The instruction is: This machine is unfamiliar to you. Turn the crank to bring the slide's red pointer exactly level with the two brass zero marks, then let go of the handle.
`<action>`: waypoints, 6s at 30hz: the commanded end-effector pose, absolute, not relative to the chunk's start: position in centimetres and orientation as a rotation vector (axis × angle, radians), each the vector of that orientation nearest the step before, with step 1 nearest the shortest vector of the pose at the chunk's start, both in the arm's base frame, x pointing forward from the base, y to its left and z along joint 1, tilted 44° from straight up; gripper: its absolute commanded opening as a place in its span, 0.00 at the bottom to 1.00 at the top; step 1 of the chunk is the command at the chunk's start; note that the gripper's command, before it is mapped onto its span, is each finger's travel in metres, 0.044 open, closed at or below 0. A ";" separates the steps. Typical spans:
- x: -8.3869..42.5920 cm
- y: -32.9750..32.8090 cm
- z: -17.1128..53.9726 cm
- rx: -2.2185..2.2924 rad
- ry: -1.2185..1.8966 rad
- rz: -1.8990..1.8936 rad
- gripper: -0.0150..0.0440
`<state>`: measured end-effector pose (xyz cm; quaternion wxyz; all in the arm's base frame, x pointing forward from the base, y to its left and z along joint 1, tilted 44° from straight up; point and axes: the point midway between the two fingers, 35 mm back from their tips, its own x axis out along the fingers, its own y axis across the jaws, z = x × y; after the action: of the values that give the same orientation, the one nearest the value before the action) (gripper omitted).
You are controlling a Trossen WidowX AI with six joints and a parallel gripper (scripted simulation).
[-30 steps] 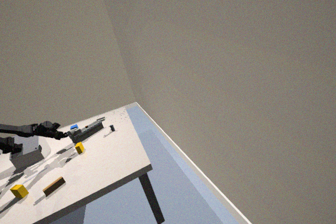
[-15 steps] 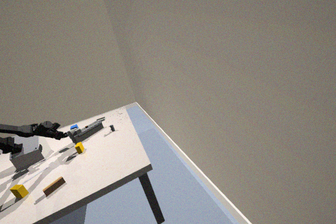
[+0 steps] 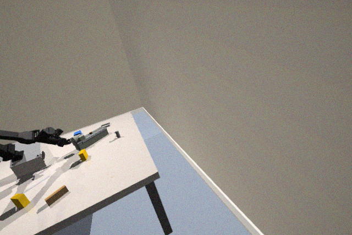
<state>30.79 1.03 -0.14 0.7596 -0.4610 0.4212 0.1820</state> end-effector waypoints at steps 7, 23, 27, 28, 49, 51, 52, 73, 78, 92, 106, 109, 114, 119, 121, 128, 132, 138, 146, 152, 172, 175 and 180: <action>31.4 0.6 0.4 -1.007 0.906 0.369 0.25; 31.5 0.5 0.5 -1.007 0.906 0.369 0.25; 31.5 0.5 0.5 -1.007 0.906 0.369 0.25; 31.5 0.5 0.5 -1.007 0.906 0.369 0.25; 31.7 0.3 0.5 -1.007 0.906 0.369 0.25; 31.7 0.3 0.5 -1.007 0.906 0.369 0.25; 31.7 0.2 0.5 -1.007 0.906 0.369 0.25; 32.0 -0.2 0.5 -1.008 0.906 0.369 0.25; 32.1 -0.4 0.5 -1.008 0.906 0.369 0.25; 32.6 -1.3 0.3 -1.008 0.906 0.368 0.25; 32.8 -1.9 -0.1 -1.008 0.898 0.379 0.25; 32.8 -1.9 -0.1 -1.008 0.898 0.379 0.25; 32.8 -1.9 -0.1 -1.008 0.898 0.379 0.25; 32.8 -1.9 -0.1 -1.008 0.898 0.379 0.48; 32.8 -1.9 -0.1 -1.008 0.898 0.379 0.57; 32.8 -1.9 -0.1 -1.008 0.898 0.379 0.88; 32.8 -1.9 0.0 -1.008 0.898 0.379 1.00; 32.7 0.0 1.9 -1.008 0.899 0.381 1.00; 32.4 1.9 3.8 -1.007 0.899 0.382 1.00; 32.3 4.9 6.5 -1.005 0.906 0.390 1.00; 34.9 10.2 6.2 -0.930 0.955 0.176 1.00; 35.5 11.0 5.3 -0.915 0.956 0.125 1.00; 36.5 12.6 4.1 -0.888 0.938 0.039 1.00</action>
<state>35.78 11.45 4.74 0.7907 -0.4200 0.4436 0.0396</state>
